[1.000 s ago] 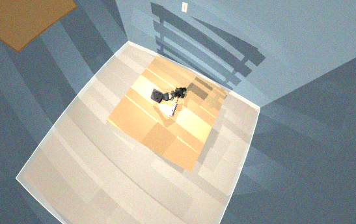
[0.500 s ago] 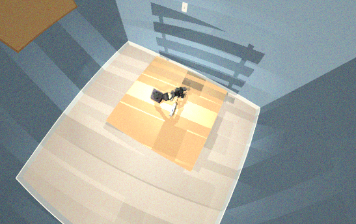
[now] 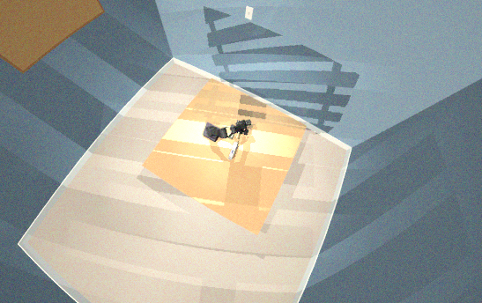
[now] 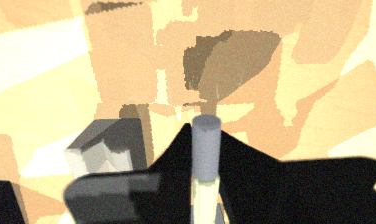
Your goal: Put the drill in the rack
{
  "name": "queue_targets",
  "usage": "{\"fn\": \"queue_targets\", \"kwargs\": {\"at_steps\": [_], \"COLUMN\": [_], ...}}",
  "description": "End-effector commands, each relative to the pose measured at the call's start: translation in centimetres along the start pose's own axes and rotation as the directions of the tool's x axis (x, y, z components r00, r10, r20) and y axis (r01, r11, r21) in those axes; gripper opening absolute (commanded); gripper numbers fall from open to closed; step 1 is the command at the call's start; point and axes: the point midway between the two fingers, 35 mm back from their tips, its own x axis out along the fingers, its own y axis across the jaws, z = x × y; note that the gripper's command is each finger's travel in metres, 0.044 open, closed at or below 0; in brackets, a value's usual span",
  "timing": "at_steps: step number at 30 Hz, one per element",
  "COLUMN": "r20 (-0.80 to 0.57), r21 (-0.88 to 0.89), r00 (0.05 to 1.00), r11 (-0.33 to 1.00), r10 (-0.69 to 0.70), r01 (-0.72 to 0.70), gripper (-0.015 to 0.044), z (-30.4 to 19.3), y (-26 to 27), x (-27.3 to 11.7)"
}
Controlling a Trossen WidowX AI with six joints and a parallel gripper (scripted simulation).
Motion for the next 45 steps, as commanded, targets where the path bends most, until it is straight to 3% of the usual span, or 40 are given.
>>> {"fn": "queue_targets", "kwargs": {"at_steps": [1,45], "r20": [0.006,0.006], "r21": [0.009,0.008], "r00": [1.0,1.0], "r11": [1.0,1.0], "r10": [-0.003,-0.003], "r01": [0.003,0.003], "gripper": [0.0,0.0], "z": [0.0,-0.2], "y": [-0.1,-0.1], "x": [-0.3,-1.4]}}
